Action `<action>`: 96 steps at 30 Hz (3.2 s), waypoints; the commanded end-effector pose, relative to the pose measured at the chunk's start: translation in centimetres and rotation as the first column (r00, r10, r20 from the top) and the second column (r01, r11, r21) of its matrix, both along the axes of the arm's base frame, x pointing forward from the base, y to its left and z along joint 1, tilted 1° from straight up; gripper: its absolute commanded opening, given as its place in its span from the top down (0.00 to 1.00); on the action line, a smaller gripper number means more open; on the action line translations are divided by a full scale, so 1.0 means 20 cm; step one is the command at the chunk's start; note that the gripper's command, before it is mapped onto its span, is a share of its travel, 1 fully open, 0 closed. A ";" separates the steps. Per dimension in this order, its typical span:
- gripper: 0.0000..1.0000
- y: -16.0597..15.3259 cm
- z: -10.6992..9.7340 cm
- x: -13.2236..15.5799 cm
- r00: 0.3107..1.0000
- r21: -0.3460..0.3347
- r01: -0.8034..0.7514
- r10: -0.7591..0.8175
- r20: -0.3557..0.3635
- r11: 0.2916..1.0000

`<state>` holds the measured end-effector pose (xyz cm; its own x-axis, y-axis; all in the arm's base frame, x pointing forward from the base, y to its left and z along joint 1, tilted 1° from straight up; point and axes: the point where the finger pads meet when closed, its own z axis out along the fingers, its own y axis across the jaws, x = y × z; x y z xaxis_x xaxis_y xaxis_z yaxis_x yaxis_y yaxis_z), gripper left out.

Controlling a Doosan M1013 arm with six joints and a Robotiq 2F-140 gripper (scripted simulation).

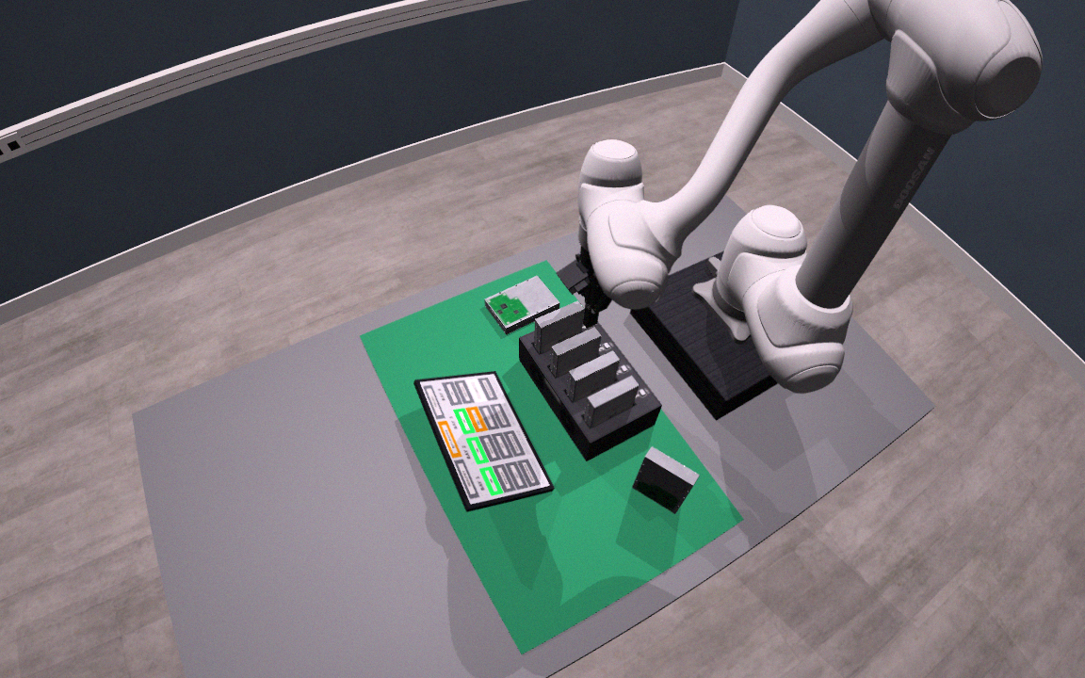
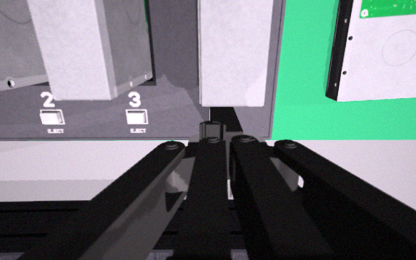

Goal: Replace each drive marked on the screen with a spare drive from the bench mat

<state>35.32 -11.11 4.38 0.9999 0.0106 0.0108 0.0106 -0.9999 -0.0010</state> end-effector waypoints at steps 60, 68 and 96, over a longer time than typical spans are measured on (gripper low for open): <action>0.90 0.00 0.53 0.00 1.000 0.000 0.014 -0.014 0.001 1.000; 0.90 0.00 0.54 0.06 0.967 0.003 0.254 -0.254 0.000 0.967; 0.11 0.00 0.54 0.39 0.000 0.011 1.000 -1.000 -0.012 0.000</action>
